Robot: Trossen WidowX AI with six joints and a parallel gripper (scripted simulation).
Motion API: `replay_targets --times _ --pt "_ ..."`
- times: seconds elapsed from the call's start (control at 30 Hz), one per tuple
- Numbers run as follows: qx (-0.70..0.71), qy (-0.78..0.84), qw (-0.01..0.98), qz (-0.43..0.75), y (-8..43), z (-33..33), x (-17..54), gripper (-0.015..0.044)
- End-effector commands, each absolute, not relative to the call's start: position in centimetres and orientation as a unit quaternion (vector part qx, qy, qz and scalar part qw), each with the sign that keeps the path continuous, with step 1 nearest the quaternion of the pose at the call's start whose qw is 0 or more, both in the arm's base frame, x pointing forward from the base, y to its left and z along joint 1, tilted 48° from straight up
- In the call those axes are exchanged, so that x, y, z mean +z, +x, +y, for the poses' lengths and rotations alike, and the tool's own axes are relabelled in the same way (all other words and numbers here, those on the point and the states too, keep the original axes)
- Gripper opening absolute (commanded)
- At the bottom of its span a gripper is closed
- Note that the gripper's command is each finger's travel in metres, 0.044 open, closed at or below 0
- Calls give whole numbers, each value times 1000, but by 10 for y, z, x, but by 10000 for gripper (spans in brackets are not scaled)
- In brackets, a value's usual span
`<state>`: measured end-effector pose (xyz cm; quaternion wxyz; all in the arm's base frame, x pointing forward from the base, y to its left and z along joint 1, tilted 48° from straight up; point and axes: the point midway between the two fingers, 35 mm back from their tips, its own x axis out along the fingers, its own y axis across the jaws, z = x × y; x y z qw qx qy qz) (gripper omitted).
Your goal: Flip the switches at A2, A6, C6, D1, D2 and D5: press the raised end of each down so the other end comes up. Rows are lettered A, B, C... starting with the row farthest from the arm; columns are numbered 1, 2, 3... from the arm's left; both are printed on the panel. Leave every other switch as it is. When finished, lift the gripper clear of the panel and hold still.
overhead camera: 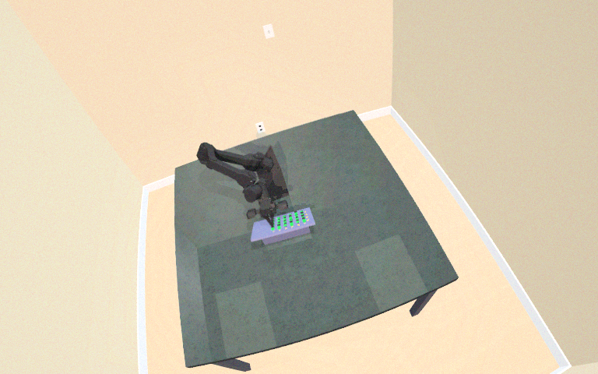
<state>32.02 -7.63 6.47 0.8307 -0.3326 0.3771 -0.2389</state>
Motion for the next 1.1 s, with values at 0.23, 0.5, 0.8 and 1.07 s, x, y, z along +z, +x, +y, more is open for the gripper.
replay_targets --times 0.23,0.5,0.8,1.07 --pt "-238 -328 829 385 308 -56 76 0" --pt "-240 -330 826 389 285 -33 96 0" --pt "-240 -331 825 390 237 -55 67 0" --pt "-244 -328 821 398 253 -74 52 0"
